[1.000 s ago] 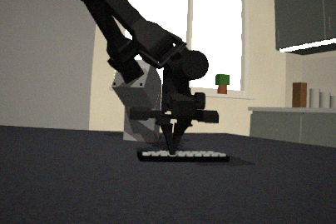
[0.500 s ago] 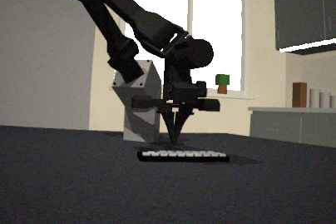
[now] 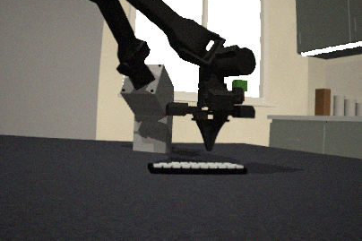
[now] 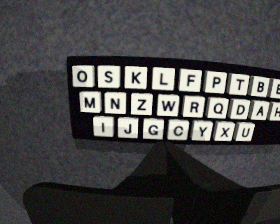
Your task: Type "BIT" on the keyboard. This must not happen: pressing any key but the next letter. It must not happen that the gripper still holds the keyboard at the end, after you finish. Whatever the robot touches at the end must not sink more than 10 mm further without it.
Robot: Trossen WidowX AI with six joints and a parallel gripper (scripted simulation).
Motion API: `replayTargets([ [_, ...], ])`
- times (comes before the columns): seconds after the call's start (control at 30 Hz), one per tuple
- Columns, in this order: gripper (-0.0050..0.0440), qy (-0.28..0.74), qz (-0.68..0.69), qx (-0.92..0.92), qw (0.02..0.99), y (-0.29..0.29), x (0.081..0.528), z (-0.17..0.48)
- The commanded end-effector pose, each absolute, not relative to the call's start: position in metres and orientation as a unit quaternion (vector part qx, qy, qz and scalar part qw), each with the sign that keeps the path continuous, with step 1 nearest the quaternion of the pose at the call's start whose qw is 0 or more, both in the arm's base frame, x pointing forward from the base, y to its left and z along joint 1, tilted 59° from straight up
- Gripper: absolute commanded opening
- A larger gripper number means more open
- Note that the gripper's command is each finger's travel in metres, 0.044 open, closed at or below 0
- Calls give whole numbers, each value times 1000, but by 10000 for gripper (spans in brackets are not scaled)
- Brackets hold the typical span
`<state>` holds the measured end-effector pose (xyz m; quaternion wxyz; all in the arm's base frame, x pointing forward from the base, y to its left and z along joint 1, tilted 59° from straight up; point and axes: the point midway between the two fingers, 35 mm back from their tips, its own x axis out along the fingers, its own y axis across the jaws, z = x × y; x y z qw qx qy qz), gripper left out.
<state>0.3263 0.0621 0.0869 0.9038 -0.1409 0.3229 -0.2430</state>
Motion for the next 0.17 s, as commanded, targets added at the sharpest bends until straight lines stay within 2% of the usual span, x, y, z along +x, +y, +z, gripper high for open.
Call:
replayTargets([
  [0.0, 0, 320, -247, -142, 904, 69, 323, 74],
  [0.13, 0, 320, -247, -142, 904, 69, 323, 74],
])
